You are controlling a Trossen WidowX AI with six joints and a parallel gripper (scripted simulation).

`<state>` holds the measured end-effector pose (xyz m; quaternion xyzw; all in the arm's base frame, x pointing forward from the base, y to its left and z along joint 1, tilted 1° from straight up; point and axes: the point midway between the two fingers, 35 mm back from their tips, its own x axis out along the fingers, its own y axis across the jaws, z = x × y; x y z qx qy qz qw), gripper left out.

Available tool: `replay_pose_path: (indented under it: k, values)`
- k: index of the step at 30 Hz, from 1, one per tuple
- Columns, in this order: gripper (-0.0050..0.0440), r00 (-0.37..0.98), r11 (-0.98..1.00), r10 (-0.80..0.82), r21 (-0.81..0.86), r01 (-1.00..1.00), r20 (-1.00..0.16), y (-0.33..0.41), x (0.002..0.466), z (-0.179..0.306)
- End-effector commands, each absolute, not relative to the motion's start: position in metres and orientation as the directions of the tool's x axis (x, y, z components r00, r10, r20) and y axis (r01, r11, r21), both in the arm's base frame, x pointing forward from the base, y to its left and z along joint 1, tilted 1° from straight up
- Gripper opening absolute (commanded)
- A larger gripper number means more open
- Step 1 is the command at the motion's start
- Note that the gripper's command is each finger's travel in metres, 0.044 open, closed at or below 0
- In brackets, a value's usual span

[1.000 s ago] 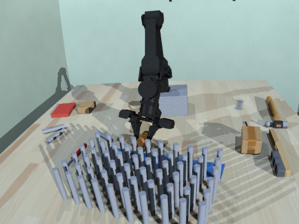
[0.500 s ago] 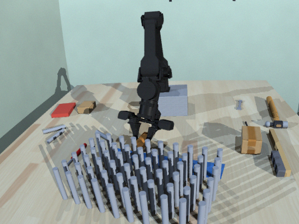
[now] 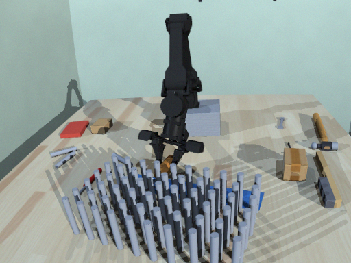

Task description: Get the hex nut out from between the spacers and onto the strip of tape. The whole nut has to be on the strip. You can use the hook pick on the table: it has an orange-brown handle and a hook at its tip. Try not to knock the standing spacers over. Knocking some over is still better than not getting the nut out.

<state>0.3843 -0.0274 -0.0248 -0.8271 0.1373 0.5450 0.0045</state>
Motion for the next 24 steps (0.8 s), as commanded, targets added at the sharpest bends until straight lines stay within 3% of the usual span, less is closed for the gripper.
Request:
replay_pose_path:
  k: [1,24]
  values:
    - [-0.0050,0.398,-0.963,-0.221,0.136,-0.231,-0.890,-0.026,0.392,-0.016]
    - [-0.0050,0.396,-0.963,-0.221,0.137,-0.231,-0.891,-0.026,0.394,-0.020]
